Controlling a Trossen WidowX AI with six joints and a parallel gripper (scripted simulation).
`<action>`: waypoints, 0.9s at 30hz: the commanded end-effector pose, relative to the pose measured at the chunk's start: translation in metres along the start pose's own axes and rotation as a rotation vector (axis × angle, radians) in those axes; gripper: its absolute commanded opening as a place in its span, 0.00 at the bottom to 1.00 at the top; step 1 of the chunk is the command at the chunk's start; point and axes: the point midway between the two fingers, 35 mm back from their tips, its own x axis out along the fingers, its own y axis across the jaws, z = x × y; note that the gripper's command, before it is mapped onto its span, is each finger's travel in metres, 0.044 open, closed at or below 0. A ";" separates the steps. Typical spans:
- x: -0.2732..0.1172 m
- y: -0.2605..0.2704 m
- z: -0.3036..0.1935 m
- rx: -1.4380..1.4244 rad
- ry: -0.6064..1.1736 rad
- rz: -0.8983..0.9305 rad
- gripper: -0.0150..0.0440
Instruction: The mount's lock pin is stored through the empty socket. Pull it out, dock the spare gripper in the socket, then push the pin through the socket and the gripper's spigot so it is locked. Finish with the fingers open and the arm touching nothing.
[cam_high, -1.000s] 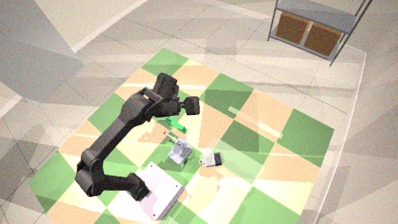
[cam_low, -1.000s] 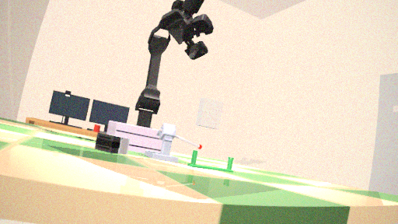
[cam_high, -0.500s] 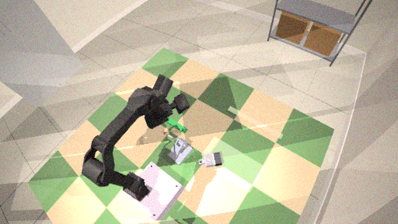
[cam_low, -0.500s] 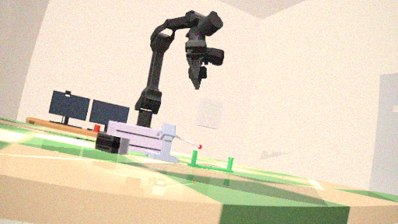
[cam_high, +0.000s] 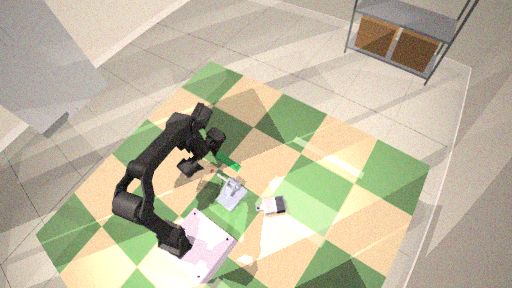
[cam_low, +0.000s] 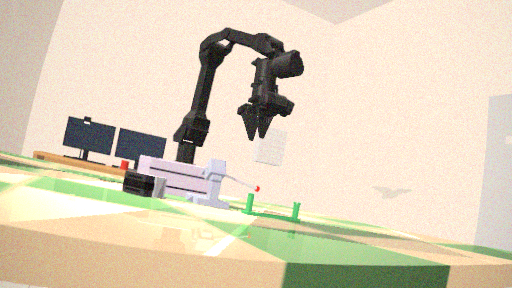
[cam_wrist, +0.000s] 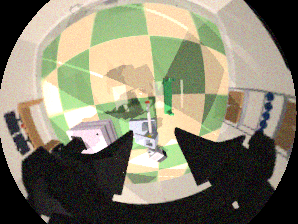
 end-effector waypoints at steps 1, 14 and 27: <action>0.010 0.009 0.003 -0.058 0.011 0.050 0.76; 0.070 0.001 0.002 -0.056 0.010 0.050 0.76; 0.091 -0.001 0.005 -0.056 0.009 0.050 0.76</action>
